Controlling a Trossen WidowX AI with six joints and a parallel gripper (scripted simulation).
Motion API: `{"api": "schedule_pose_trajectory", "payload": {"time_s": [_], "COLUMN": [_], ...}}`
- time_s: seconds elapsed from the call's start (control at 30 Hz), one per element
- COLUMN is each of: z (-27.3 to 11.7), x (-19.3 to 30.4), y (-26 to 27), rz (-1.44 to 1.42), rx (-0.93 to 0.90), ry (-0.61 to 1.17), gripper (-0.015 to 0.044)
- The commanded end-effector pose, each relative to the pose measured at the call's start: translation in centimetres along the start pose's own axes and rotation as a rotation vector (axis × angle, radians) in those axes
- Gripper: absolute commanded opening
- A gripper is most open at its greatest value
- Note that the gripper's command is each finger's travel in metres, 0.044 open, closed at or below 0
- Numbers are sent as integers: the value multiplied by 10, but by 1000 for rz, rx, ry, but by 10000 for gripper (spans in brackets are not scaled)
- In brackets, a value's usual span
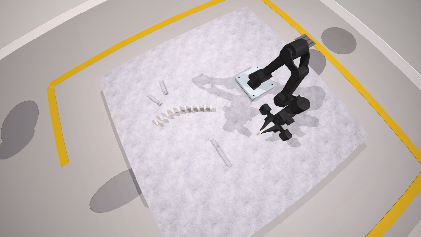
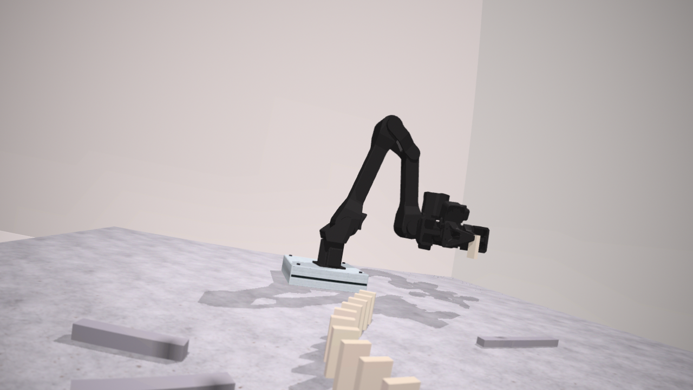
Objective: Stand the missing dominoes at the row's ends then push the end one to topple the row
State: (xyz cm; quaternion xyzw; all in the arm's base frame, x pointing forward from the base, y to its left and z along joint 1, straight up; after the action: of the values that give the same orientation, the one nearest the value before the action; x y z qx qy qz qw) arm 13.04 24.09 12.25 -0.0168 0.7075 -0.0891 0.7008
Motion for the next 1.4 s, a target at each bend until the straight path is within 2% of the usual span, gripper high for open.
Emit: {"api": "schedule_pose_trajectory", "payload": {"time_s": [0.0, 0.47, 1.37], "z": [-1, -1, 4], "x": [2, 4, 84], "y": [-3, -2, 14], "rz": [-8, -8, -44], "rx": [7, 6, -6], "ry": [0, 1, 17], "gripper": [23, 23, 23]}}
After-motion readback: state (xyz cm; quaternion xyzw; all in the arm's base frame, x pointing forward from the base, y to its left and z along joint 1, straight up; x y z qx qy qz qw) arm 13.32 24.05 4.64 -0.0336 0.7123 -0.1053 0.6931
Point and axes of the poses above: the point midway between the two fingers, 35 mm back from their tips, its own z axis out along the fingers, its own y axis across the jaws, x = y × z, the point moved 6 cm from there along -z, back along the fingers, and after that the axes turned 10 degrees about -z, right-handed, at the moved point
